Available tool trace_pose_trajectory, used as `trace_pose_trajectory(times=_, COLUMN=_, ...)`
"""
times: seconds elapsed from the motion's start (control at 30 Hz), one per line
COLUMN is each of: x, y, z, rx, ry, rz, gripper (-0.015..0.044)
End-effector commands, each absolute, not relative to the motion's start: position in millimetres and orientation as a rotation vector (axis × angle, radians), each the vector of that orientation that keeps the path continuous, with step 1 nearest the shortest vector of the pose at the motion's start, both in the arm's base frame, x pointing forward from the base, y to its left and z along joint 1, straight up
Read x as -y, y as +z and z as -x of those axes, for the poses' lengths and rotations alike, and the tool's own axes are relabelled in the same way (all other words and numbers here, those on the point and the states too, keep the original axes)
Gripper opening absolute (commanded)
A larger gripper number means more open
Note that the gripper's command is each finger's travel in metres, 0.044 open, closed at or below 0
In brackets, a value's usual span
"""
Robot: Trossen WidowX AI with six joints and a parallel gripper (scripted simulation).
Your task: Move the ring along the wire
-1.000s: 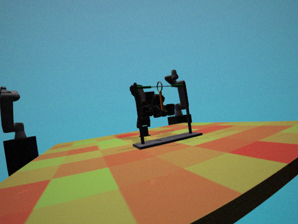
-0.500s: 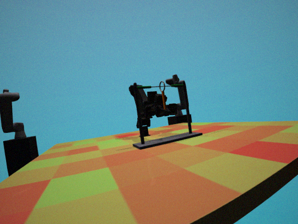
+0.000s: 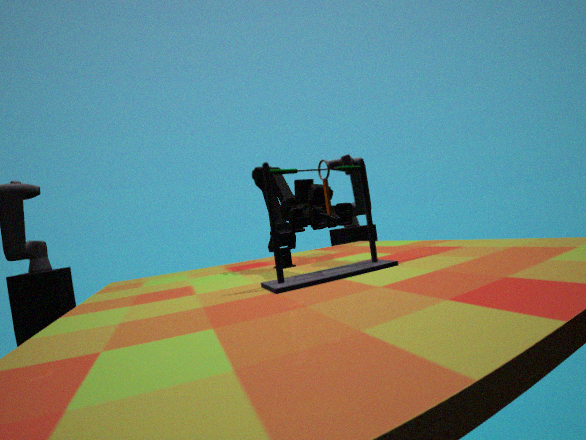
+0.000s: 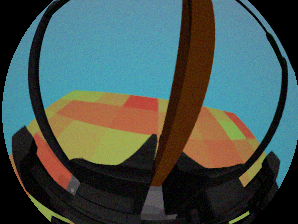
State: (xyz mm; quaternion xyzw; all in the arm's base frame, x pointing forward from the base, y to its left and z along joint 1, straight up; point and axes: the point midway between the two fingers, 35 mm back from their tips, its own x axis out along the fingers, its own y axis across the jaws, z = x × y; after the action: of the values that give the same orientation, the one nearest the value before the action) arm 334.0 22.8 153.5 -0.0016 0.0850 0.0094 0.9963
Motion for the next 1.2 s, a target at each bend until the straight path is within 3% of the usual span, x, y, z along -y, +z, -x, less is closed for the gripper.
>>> trace_pose_trajectory(times=0.0, x=-26.6, y=154.4, z=-334.7, rx=-0.169, ry=0.017, rz=-0.001, gripper=-0.015)
trace_pose_trajectory(times=1.17, x=-61.8, y=154.5, z=-334.6, rx=-0.17, ry=0.02, rz=-0.005, gripper=-0.015)
